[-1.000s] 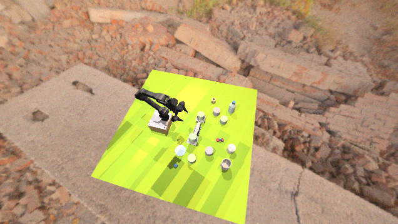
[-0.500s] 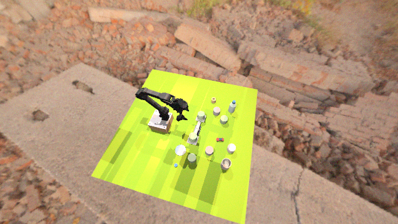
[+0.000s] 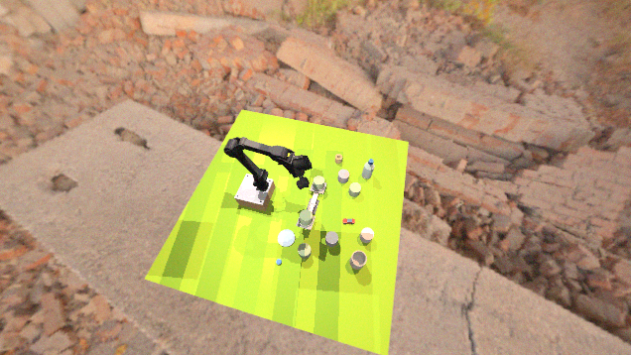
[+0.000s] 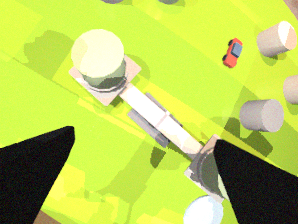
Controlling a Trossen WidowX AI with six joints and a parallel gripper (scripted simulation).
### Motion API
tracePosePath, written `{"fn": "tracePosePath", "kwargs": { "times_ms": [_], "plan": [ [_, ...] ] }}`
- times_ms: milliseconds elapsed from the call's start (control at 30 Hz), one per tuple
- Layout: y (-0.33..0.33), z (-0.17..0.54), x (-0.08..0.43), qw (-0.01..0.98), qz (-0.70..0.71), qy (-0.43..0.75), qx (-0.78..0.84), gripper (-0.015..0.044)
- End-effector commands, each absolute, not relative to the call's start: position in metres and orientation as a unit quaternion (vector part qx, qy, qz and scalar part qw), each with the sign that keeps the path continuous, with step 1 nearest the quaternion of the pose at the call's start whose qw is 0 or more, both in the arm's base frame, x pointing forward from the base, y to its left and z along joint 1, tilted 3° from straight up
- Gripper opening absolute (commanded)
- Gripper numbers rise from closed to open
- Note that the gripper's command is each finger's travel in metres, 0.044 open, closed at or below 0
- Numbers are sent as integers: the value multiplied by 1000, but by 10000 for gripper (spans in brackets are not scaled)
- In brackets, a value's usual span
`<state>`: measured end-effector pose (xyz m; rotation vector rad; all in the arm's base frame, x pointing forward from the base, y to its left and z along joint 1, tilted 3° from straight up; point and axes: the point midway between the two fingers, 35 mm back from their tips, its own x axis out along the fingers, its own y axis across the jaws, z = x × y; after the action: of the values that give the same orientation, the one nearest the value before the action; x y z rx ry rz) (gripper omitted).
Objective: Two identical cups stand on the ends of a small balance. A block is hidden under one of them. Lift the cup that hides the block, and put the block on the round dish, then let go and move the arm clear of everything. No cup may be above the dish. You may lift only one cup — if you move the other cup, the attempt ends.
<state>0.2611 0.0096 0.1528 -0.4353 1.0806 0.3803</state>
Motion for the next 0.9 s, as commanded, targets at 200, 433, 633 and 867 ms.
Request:
{"fn": "tracePosePath", "kwargs": {
  "times_ms": [200, 433, 633, 867],
  "plan": [
    [34, 135, 290, 742, 281, 527, -304, 440],
    [56, 115, 309, 677, 356, 530, -367, 440],
    [76, 93, 322, 614, 419, 525, -415, 440],
    [98, 67, 332, 541, 483, 513, -460, 440]
  ]
}}
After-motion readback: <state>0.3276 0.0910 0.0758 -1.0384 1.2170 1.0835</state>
